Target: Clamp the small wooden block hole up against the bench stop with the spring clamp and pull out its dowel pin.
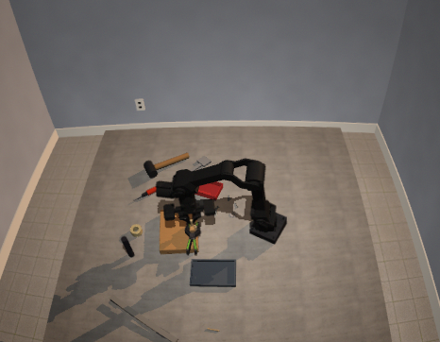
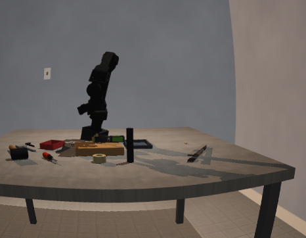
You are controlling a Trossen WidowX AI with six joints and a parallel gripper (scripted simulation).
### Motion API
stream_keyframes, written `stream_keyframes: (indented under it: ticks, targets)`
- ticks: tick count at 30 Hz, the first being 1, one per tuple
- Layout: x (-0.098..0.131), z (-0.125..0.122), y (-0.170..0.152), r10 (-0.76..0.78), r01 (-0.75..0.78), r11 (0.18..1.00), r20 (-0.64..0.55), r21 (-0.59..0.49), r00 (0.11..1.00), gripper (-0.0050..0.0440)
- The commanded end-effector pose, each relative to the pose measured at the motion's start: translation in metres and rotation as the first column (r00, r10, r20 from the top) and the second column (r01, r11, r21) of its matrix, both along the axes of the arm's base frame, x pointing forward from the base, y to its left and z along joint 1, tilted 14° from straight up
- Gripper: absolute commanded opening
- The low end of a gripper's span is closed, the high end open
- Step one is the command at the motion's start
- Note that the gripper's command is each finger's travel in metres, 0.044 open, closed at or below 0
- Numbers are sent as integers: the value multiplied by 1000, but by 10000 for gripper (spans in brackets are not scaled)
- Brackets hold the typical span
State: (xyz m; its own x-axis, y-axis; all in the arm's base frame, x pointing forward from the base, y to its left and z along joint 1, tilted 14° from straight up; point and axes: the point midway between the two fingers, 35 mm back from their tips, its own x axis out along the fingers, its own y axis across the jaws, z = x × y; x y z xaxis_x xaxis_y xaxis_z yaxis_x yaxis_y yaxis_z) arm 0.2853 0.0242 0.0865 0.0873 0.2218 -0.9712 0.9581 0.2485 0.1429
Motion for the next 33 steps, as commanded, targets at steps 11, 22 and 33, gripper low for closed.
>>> stream_keyframes:
  ticks: [11,22,33]
  targets:
    - [0,3,-1,356,-352,934,80,-50,931,0]
    - [0,4,-1,541,-534,841,113,-89,833,0]
    - [0,4,-1,577,-569,817,118,-98,808,0]
